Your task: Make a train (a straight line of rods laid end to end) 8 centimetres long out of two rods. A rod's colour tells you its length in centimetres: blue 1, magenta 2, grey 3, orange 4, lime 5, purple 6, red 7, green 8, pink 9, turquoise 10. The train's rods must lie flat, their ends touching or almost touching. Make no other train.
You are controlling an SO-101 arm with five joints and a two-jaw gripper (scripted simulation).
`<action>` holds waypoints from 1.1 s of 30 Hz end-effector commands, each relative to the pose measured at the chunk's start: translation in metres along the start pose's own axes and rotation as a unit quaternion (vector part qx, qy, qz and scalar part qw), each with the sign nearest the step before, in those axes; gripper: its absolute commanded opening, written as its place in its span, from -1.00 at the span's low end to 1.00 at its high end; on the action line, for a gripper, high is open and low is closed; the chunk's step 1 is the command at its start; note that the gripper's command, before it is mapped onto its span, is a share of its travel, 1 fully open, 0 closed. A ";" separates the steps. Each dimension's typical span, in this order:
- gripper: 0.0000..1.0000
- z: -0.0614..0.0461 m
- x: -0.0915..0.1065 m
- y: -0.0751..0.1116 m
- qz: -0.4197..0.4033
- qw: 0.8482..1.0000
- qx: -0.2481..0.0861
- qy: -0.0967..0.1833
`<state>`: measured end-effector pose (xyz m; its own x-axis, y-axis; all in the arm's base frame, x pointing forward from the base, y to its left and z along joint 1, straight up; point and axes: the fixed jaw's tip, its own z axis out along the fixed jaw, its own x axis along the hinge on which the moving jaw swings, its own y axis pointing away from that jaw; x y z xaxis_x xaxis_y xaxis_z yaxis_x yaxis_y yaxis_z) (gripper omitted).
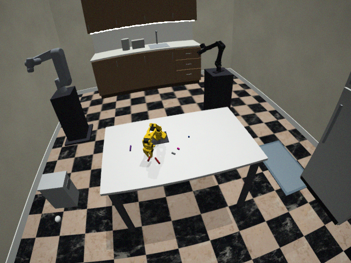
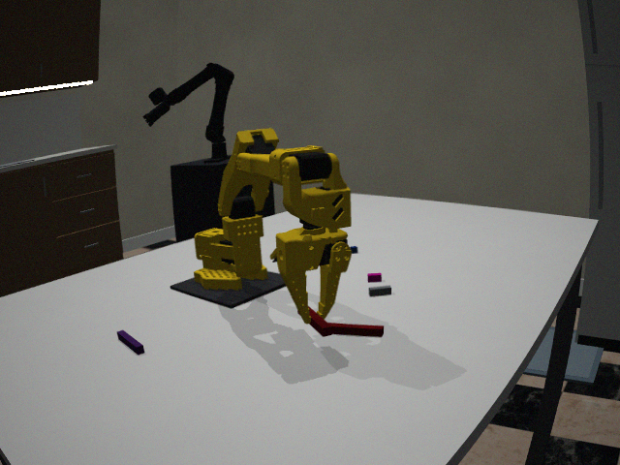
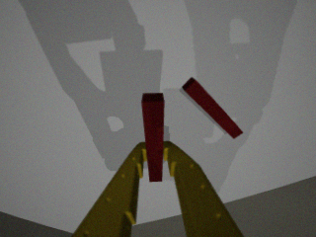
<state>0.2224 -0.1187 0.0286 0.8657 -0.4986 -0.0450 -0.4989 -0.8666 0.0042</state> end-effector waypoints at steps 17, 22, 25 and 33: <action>-1.00 -0.001 -0.044 -0.113 0.014 1.000 -0.006 0.010; -1.00 0.001 -0.061 -0.133 0.017 1.000 -0.007 0.011; -1.00 0.002 -0.080 -0.152 0.020 1.000 -0.008 0.012; -1.00 0.006 -0.138 -0.189 0.029 0.999 -0.011 0.015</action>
<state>0.2078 0.0893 0.0260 0.8442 -0.5347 -0.0382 -0.5321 -0.8445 0.0609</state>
